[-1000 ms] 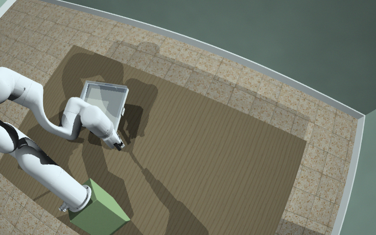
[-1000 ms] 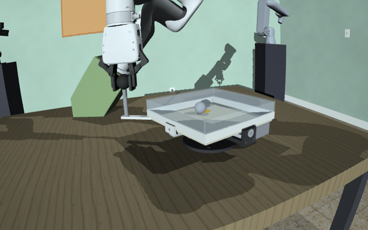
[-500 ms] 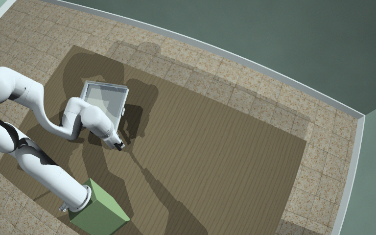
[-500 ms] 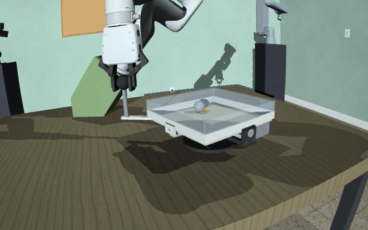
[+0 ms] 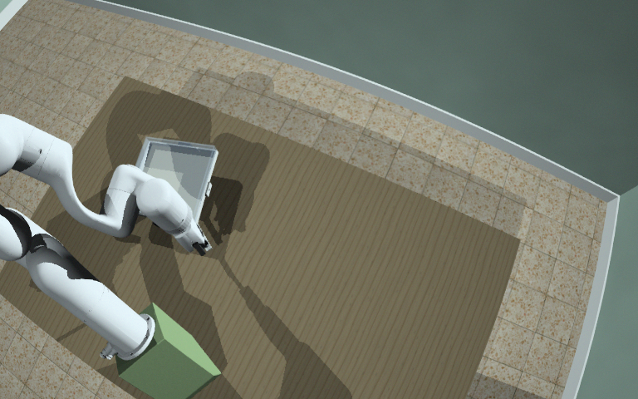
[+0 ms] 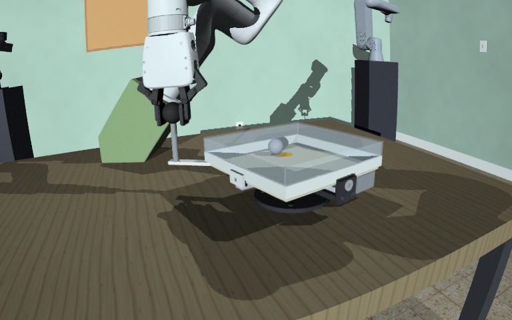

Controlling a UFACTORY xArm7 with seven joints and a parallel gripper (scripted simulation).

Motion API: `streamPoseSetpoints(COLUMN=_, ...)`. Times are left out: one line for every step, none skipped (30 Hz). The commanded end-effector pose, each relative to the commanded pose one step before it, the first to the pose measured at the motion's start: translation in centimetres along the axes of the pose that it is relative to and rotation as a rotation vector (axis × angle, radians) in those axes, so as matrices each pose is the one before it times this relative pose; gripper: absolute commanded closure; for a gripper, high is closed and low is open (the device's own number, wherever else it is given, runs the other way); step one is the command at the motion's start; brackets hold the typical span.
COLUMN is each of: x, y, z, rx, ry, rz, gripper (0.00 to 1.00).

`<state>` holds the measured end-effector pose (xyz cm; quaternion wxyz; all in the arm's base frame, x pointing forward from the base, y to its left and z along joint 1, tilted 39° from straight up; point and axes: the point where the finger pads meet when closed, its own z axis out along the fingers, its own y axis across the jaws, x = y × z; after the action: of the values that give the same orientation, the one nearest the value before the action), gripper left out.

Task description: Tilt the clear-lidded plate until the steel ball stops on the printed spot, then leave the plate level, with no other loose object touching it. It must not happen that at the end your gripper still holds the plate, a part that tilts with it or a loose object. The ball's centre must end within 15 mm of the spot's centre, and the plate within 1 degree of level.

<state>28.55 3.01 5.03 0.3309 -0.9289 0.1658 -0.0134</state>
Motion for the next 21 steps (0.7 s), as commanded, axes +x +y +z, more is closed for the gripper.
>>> streamPoseSetpoints(x=0.425, y=0.016, z=-0.093, rx=0.00061, ry=0.00677, rz=0.00017, gripper=1.0)
streamPoseSetpoints(x=0.022, y=0.004, z=0.011, rx=0.0, ry=0.0, rz=0.0, gripper=1.0)
streamPoseSetpoints(x=0.022, y=0.004, z=0.01, rx=0.0, ry=0.0, rz=0.0, gripper=1.0)
streamPoseSetpoints(x=0.022, y=0.004, z=0.011, rx=0.0, ry=0.0, rz=0.0, gripper=1.0)
streamPoseSetpoints(x=0.022, y=0.004, z=0.011, rx=0.0, ry=0.0, rz=0.0, gripper=1.0)
streamPoseSetpoints(x=0.022, y=0.004, z=0.011, rx=0.0, ry=0.0, rz=0.0, gripper=1.0)
streamPoseSetpoints(x=0.022, y=0.004, z=0.011, rx=0.0, ry=0.0, rz=0.0, gripper=1.0)
streamPoseSetpoints(x=0.0, y=0.0, z=0.0, rx=0.0, ry=0.0, rz=0.0, gripper=1.0)
streamPoseSetpoints(x=0.0, y=0.0, z=0.0, rx=0.0, ry=0.0, rz=0.0, gripper=1.0)
streamPoseSetpoints(x=0.0, y=0.0, z=0.0, rx=0.0, ry=0.0, rz=0.0, gripper=1.0)
streamPoseSetpoints(x=0.0, y=0.0, z=0.0, rx=0.0, ry=0.0, rz=0.0, gripper=1.0)
streamPoseSetpoints(x=0.0, y=0.0, z=0.0, rx=0.0, ry=0.0, rz=0.0, gripper=1.0)
streamPoseSetpoints(x=0.0, y=0.0, z=0.0, rx=0.0, ry=0.0, rz=0.0, gripper=1.0)
streamPoseSetpoints(x=0.0, y=0.0, z=0.0, rx=0.0, ry=0.0, rz=0.0, gripper=1.0)
streamPoseSetpoints(x=-0.036, y=0.002, z=0.004, rx=0.0, ry=0.0, rz=0.0, gripper=1.0)
streamPoseSetpoints(x=-0.036, y=0.002, z=0.004, rx=0.0, ry=0.0, rz=0.0, gripper=1.0)
streamPoseSetpoints(x=-0.036, y=0.002, z=0.004, rx=0.0, ry=0.0, rz=0.0, gripper=1.0)
streamPoseSetpoints(x=-0.035, y=0.002, z=0.004, rx=0.0, ry=0.0, rz=0.0, gripper=1.0)
streamPoseSetpoints(x=0.011, y=-0.011, z=-0.024, rx=0.0, ry=0.0, rz=0.0, gripper=1.0)
streamPoseSetpoints(x=0.011, y=-0.011, z=-0.025, rx=0.0, ry=0.0, rz=0.0, gripper=1.0)
streamPoseSetpoints(x=0.011, y=-0.011, z=-0.025, rx=0.0, ry=0.0, rz=0.0, gripper=1.0)
